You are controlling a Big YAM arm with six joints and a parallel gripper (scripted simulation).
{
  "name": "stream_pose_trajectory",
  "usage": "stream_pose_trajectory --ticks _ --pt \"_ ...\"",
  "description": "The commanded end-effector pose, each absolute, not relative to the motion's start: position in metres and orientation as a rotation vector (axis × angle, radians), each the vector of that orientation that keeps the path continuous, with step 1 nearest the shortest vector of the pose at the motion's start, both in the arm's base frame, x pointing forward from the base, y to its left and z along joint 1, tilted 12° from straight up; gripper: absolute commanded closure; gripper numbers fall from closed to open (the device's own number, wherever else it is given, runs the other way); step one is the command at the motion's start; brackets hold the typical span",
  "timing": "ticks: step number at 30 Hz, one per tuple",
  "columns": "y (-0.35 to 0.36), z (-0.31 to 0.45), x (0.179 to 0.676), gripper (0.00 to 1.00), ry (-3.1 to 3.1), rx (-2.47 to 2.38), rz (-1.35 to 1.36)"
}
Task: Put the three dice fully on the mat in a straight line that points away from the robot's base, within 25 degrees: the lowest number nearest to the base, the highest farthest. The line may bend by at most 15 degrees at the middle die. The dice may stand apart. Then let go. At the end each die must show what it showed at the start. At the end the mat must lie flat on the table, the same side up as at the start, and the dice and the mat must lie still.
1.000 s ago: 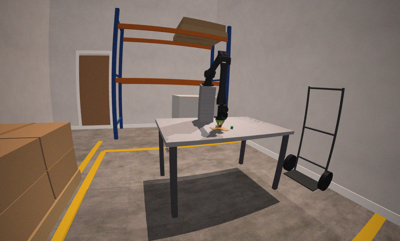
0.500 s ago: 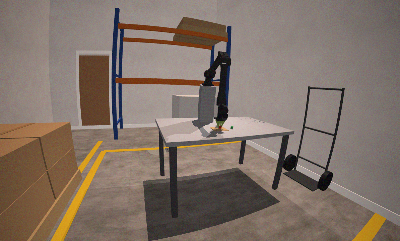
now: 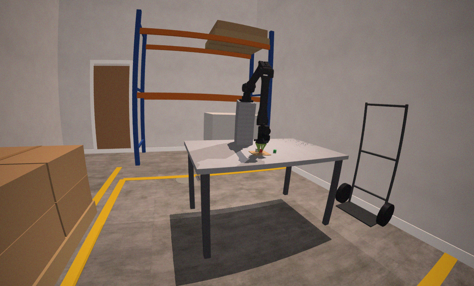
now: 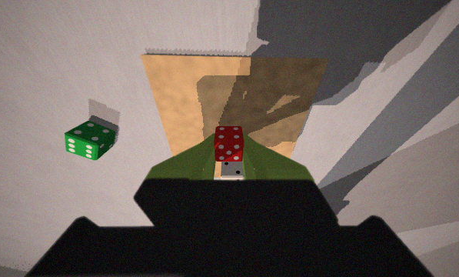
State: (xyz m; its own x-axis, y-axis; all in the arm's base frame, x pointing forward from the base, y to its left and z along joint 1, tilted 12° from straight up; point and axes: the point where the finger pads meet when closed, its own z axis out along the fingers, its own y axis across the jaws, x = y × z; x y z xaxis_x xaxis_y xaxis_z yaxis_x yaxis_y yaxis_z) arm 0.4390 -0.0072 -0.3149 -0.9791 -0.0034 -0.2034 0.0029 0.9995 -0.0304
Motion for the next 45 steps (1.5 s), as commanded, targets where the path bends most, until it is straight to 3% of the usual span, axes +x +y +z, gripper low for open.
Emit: stream_pose_trajectory --ticks 1,45 --pt "-0.0107 -0.3195 0.434 0.8 2.942 -0.002 -0.048" --pt "-0.0144 -0.3198 0.4313 0.8 2.943 -0.004 -0.045"
